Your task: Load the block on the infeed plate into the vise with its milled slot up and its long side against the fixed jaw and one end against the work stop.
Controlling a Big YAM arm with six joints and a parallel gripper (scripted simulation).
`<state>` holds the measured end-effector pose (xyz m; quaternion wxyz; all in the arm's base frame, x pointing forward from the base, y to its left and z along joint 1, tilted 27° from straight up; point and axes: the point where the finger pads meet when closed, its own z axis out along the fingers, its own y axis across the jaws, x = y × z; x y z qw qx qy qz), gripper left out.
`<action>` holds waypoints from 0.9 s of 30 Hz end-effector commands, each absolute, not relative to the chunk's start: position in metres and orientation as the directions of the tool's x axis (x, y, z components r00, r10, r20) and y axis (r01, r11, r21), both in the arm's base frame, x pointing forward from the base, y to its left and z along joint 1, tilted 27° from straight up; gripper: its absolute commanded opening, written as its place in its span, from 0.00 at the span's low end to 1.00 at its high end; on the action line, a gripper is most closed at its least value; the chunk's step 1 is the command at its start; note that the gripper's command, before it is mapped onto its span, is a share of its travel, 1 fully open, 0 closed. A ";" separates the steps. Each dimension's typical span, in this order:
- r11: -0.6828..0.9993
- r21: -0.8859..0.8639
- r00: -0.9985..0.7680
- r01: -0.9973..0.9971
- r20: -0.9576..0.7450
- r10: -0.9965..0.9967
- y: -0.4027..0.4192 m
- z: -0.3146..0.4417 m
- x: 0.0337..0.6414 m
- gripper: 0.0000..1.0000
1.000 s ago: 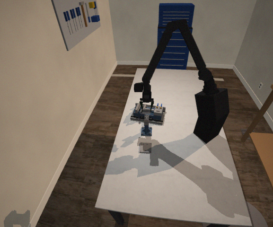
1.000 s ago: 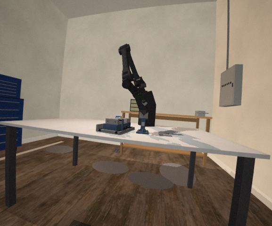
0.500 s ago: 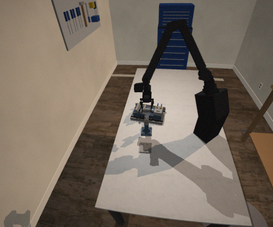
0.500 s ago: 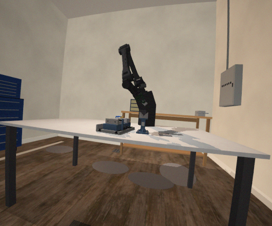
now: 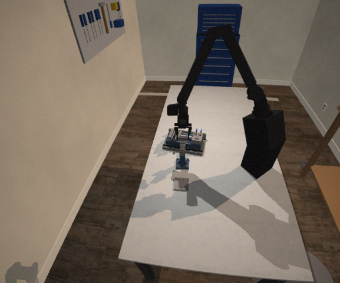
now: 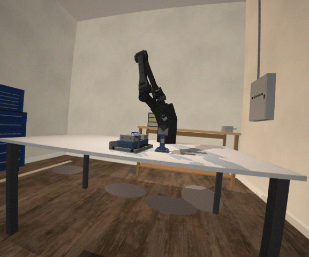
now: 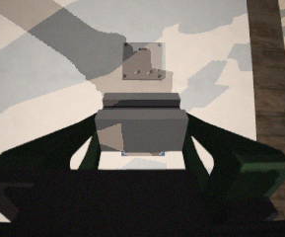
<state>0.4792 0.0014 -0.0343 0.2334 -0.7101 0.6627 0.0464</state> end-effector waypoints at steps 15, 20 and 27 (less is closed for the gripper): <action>-0.019 -0.300 0.136 -0.954 -0.373 -0.918 -0.006 -0.042 0.496 0.00; -0.018 -0.299 0.135 -0.954 -0.374 -0.918 -0.009 -0.047 0.497 0.00; -0.024 -0.299 0.141 -0.954 -0.374 -0.917 -0.008 -0.052 0.498 0.00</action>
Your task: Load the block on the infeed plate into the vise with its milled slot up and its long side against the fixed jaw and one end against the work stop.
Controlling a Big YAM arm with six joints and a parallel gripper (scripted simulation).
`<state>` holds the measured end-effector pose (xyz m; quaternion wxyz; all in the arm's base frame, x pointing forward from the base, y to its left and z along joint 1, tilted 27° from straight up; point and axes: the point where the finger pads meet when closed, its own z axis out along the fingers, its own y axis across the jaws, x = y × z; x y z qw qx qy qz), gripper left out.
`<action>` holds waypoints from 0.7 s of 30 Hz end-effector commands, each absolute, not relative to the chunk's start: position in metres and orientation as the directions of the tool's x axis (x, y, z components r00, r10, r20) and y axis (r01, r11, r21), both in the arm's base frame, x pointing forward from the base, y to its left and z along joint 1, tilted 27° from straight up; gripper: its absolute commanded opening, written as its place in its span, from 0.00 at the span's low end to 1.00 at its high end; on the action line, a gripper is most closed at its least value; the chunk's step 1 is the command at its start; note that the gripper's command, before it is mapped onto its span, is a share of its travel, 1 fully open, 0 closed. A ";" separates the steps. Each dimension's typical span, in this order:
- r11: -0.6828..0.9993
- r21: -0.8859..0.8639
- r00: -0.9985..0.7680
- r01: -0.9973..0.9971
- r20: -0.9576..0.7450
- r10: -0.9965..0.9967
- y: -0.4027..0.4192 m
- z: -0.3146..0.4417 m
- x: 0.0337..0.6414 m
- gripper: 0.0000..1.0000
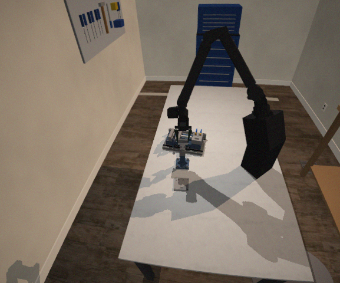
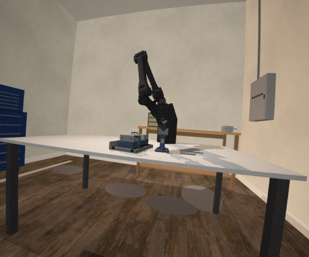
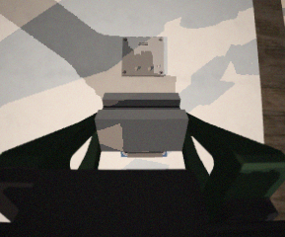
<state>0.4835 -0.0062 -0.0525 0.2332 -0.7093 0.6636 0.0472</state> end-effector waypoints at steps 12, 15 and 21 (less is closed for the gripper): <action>-0.015 -0.298 0.131 -0.955 -0.374 -0.918 -0.017 -0.064 0.501 0.00; -0.029 -0.297 0.144 -0.954 -0.374 -0.916 -0.011 -0.066 0.501 0.00; -0.017 -0.297 0.133 -0.955 -0.374 -0.918 -0.019 -0.073 0.503 0.00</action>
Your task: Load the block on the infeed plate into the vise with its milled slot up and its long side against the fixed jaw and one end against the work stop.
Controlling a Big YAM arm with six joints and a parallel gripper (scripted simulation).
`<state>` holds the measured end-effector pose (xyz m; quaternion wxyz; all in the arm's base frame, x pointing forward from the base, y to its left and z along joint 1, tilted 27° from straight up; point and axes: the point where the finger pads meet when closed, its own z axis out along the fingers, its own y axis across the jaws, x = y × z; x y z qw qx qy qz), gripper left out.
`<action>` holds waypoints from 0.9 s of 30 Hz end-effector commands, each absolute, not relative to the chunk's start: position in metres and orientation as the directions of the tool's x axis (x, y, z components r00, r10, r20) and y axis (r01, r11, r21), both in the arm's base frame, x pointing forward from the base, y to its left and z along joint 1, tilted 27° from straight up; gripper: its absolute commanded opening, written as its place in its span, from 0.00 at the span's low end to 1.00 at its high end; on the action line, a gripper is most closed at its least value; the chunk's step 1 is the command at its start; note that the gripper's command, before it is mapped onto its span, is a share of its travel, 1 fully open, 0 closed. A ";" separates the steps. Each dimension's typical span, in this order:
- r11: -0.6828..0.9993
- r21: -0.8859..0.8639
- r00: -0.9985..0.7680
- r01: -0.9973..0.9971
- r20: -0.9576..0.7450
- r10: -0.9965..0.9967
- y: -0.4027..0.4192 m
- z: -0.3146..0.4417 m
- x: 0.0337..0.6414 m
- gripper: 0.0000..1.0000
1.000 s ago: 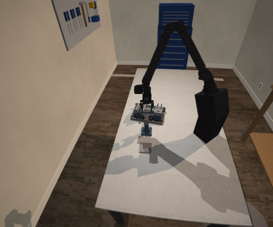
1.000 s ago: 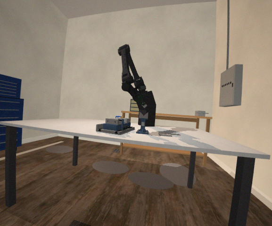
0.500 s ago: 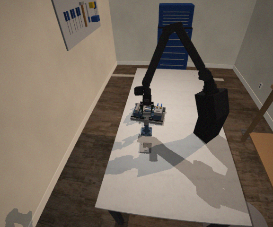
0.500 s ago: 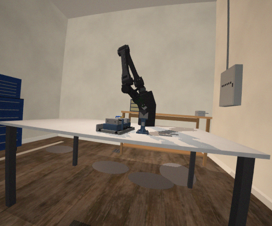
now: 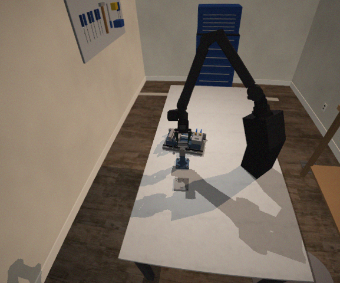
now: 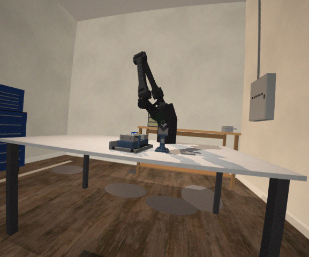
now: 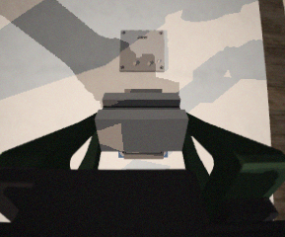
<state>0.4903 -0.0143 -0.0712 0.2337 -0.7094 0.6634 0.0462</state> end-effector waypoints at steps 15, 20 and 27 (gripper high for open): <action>-0.021 -0.295 0.136 -0.955 -0.374 -0.917 -0.022 -0.085 0.505 0.00; -0.023 -0.295 0.137 -0.955 -0.374 -0.917 -0.023 -0.089 0.506 0.00; -0.021 -0.296 0.136 -0.955 -0.374 -0.917 -0.025 -0.089 0.506 0.00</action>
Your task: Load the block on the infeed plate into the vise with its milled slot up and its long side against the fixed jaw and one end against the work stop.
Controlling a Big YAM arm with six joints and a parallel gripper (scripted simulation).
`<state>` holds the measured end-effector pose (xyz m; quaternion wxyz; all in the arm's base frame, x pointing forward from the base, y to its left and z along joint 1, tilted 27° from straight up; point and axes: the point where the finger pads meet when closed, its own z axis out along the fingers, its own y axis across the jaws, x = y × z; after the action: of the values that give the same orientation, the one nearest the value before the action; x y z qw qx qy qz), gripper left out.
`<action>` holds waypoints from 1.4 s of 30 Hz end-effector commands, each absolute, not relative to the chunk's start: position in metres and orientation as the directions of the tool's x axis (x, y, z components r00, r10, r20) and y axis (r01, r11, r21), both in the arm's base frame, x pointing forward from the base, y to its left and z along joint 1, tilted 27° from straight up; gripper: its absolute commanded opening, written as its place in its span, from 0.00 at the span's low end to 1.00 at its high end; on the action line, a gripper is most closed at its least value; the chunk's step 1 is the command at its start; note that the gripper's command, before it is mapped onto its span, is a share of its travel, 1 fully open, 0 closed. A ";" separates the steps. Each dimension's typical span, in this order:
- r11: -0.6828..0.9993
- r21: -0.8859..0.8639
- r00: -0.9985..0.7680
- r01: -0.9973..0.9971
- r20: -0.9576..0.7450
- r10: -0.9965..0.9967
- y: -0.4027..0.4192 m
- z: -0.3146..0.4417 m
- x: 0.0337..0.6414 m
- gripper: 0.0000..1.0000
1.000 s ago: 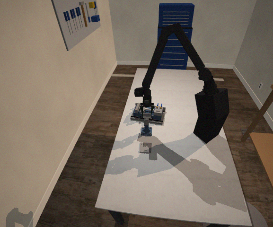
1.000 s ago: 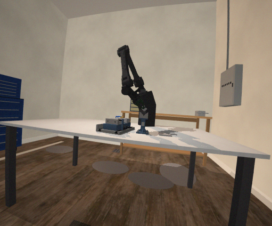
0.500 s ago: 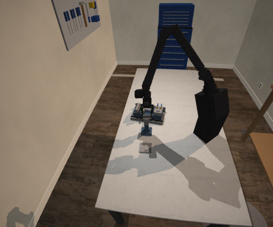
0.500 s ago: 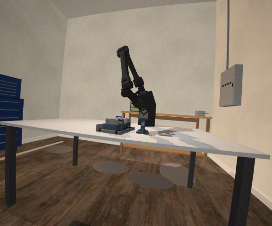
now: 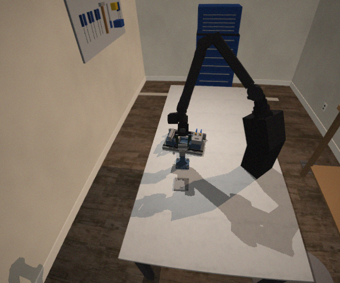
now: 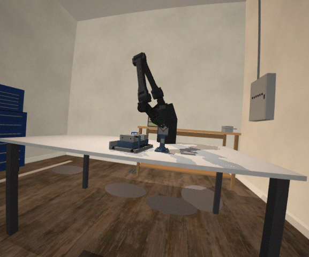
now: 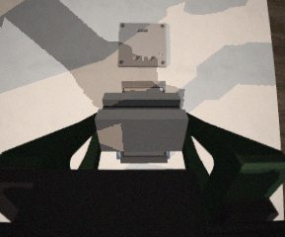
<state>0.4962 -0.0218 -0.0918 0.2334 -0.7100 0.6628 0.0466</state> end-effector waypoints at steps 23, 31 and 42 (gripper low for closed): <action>-0.021 -0.288 0.133 -0.957 -0.377 -0.917 -0.027 -0.099 0.506 0.00; -0.021 -0.294 0.135 -0.956 -0.375 -0.917 -0.027 -0.096 0.507 0.00; -0.021 -0.294 0.135 -0.956 -0.375 -0.917 -0.027 -0.096 0.507 0.00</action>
<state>0.4981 -0.0243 -0.0971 0.2337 -0.7103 0.6624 0.0462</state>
